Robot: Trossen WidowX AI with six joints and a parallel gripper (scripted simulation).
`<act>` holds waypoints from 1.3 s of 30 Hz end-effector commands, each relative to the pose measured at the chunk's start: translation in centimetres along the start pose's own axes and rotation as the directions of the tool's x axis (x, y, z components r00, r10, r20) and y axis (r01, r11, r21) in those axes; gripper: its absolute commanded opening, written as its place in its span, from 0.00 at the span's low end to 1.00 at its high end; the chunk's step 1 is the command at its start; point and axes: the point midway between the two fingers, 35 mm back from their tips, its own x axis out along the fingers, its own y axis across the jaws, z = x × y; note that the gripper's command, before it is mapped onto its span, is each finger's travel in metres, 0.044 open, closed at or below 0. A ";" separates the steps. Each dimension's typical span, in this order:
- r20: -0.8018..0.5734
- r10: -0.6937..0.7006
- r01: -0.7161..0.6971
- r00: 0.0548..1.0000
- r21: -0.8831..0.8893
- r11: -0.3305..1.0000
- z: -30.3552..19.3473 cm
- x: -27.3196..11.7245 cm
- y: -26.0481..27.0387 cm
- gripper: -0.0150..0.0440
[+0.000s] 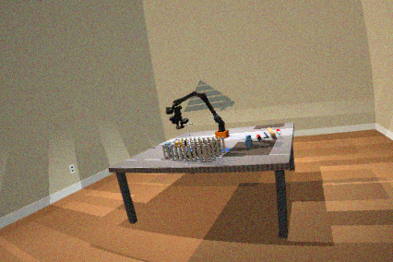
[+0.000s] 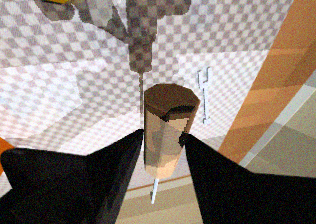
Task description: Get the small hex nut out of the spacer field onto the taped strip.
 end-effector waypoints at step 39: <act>-0.009 -0.001 0.001 1.000 0.003 1.000 1.4 3.9 0.9 0.25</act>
